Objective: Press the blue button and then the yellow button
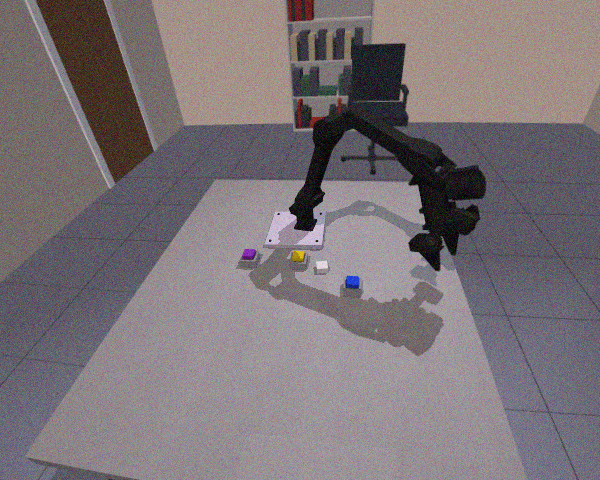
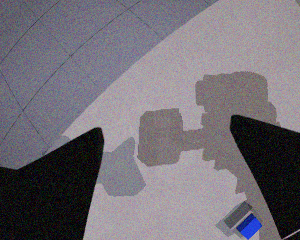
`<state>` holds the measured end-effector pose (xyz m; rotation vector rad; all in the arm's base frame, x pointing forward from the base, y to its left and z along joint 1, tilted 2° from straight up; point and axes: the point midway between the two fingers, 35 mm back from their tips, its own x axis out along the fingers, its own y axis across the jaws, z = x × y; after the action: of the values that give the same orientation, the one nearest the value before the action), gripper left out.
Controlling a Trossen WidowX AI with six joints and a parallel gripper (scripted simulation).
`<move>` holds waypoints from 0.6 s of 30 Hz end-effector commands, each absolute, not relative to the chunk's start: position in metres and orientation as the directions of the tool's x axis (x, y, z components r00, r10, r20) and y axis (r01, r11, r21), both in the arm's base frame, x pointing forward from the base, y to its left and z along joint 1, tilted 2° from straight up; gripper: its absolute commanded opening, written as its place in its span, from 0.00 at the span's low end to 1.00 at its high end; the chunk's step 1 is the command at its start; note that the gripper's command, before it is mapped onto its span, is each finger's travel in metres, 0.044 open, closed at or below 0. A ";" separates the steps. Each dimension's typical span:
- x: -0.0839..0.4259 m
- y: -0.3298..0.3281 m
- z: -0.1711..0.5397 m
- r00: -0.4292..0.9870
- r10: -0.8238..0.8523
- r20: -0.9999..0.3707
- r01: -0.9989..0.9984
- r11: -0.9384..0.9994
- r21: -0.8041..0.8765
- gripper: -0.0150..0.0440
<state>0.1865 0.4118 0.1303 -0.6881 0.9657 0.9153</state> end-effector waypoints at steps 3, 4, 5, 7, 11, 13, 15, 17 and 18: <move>0.226 0.315 0.135 0.198 0.149 -0.969 -0.628 0.778 -0.009 0.93; 0.230 0.299 0.136 0.180 0.122 -0.976 -0.574 0.819 -0.004 0.93; 0.233 0.284 0.138 0.161 0.096 -0.982 -0.515 0.857 -0.001 0.93; 0.236 0.252 0.141 0.116 0.046 -0.992 -0.386 0.922 -0.002 0.93; 0.234 0.208 0.146 0.039 -0.014 -0.999 -0.182 0.983 -0.021 0.93; 0.234 0.208 0.146 0.039 -0.014 -0.999 -0.182 0.983 -0.021 0.93; 0.234 0.208 0.146 0.039 -0.014 -0.999 -0.182 0.983 -0.021 0.93; 0.234 0.208 0.146 0.039 -0.014 -0.999 -0.182 0.983 -0.021 0.93; 0.234 0.208 0.146 0.039 -0.014 -0.999 -0.182 0.983 -0.021 0.93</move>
<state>0.2365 0.2143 0.1459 -0.1779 1.5092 0.1580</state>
